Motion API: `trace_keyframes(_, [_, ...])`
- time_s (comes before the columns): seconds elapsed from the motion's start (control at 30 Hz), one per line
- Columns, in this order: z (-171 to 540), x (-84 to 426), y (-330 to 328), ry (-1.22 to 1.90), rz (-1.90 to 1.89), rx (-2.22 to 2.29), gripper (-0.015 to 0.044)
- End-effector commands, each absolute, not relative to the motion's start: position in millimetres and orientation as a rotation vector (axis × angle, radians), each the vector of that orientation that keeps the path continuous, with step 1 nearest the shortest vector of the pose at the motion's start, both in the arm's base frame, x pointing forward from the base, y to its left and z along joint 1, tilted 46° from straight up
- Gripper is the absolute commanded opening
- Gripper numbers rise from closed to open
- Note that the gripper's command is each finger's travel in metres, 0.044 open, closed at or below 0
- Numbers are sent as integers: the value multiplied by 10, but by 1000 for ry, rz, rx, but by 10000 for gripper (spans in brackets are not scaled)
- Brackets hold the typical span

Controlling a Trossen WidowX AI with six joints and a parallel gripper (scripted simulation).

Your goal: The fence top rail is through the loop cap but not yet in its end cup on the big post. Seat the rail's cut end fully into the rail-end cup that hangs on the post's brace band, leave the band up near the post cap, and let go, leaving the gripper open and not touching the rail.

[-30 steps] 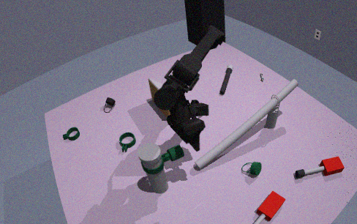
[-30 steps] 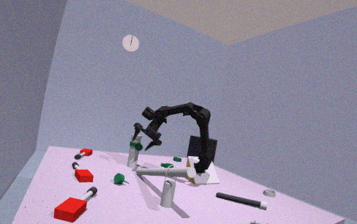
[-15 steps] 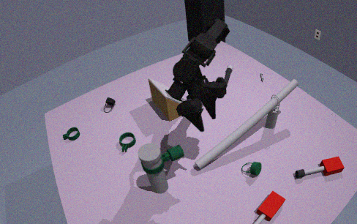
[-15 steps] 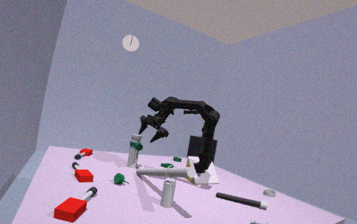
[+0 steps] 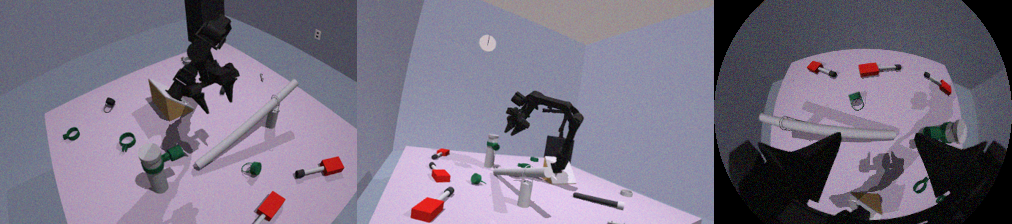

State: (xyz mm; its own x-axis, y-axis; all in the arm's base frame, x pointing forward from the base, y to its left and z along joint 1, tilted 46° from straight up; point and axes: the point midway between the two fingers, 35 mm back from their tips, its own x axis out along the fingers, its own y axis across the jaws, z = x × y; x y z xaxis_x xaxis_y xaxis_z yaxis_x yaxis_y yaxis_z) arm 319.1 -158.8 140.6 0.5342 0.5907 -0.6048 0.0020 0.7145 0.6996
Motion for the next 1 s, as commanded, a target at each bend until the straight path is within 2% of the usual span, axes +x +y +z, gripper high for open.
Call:
trace_keyframes(0.0, [1410,3189,-1563,966,389,717,440])
trace_keyframes(0.3, [1211,3362,-1121,916,845,93,440])
trace_keyframes(0.57, [1007,3451,-610,642,1391,-550,440])
trace_keyframes(0.97, [991,3454,-566,607,1437,-600,440])
